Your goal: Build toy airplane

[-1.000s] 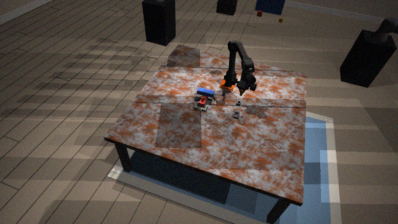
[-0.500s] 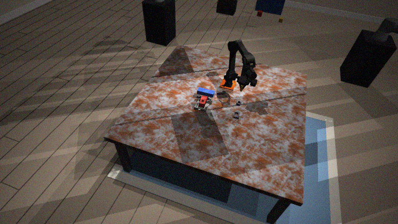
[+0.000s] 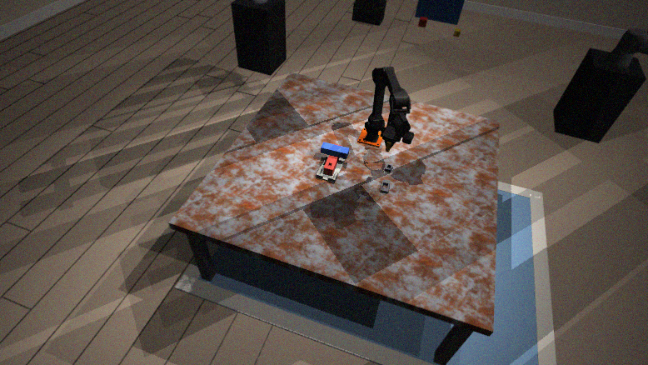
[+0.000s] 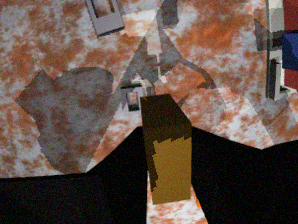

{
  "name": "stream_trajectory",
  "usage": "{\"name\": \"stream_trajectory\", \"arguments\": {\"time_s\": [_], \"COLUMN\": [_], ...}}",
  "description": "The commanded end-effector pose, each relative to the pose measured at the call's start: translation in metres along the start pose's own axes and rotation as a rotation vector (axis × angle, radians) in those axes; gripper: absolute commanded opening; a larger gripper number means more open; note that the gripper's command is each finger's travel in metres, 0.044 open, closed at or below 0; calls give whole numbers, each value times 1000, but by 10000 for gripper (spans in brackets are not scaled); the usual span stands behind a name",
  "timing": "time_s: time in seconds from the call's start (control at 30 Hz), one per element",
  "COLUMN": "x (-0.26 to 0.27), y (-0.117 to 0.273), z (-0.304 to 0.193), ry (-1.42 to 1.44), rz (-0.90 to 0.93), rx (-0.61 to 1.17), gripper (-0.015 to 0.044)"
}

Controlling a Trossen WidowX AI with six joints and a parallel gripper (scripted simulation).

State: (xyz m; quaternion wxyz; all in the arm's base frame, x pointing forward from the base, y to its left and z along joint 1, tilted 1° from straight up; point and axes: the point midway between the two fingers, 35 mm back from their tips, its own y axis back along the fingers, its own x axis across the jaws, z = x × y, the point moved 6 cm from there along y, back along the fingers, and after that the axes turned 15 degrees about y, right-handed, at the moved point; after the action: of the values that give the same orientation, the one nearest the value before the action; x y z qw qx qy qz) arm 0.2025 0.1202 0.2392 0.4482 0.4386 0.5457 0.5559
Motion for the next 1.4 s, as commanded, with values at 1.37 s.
{"name": "stream_trajectory", "arguments": {"time_s": [1.37], "x": [-88], "y": [-15], "z": [54], "ry": [-21], "rz": [-5], "rx": [-3], "gripper": [0]}}
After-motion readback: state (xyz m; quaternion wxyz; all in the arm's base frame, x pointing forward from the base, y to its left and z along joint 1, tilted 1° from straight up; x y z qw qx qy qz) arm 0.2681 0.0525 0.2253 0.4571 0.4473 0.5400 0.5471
